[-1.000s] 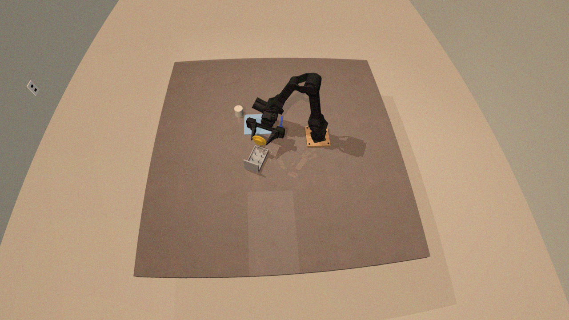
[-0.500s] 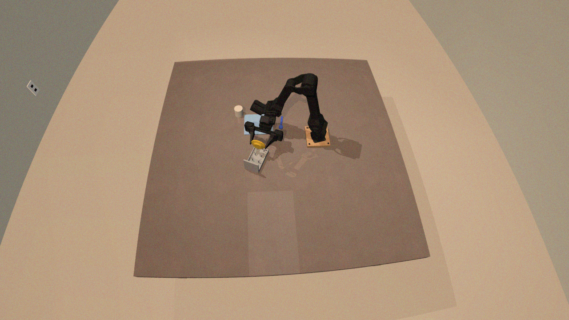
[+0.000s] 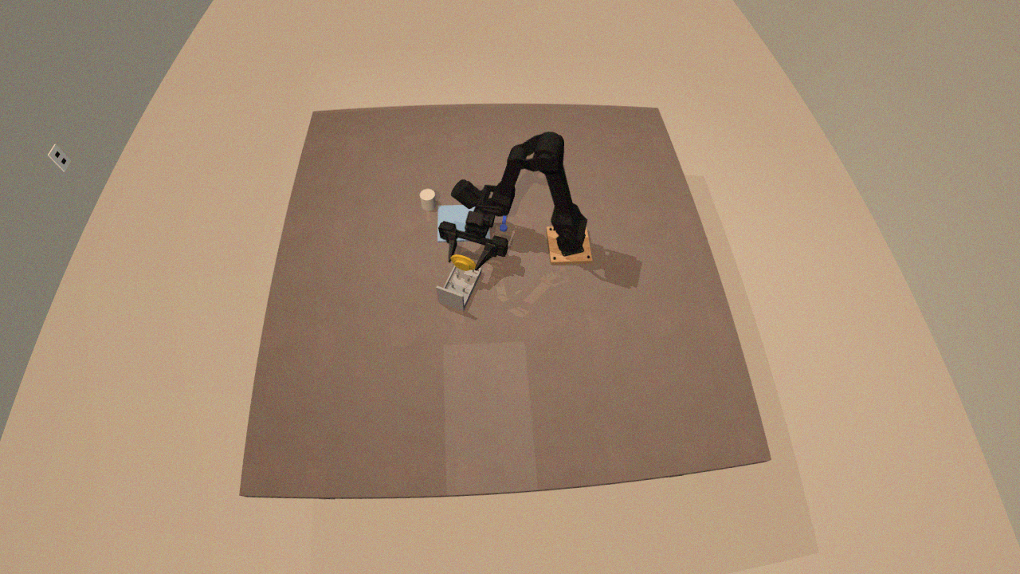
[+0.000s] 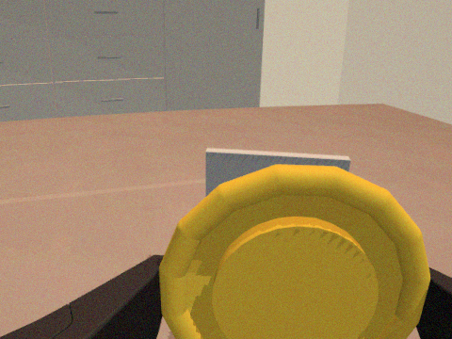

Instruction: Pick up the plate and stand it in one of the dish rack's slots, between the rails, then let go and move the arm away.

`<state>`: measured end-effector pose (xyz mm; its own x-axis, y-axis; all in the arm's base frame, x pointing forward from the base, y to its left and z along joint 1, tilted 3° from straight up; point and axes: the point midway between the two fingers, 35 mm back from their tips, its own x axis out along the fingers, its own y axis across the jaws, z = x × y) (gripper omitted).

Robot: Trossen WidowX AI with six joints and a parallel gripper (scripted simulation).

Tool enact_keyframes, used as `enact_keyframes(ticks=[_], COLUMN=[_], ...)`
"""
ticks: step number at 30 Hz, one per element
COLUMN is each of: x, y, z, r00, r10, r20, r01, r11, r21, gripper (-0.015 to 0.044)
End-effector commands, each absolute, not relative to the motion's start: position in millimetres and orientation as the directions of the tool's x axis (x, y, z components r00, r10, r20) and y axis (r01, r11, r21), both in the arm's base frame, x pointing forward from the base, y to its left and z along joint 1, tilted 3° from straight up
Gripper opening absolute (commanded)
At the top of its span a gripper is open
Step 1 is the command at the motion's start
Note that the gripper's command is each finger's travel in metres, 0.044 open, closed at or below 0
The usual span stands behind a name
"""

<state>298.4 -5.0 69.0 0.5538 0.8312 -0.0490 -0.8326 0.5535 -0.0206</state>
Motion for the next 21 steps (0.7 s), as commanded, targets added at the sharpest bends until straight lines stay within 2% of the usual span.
enact_keyframes(ticks=[1, 8, 21], x=[298, 298, 298], y=[-2, -1, -2], z=[67, 46, 50], r00=[0.554, 0.553, 0.552], r10=[0.831, 0.832, 0.832], r20=[-0.051, -0.048, -0.047], r01=[-0.832, -0.833, -0.834], r11=[0.554, 0.553, 0.552], r21=[-0.015, -0.020, -0.020], gripper=[0.0000, 0.0000, 0.0000])
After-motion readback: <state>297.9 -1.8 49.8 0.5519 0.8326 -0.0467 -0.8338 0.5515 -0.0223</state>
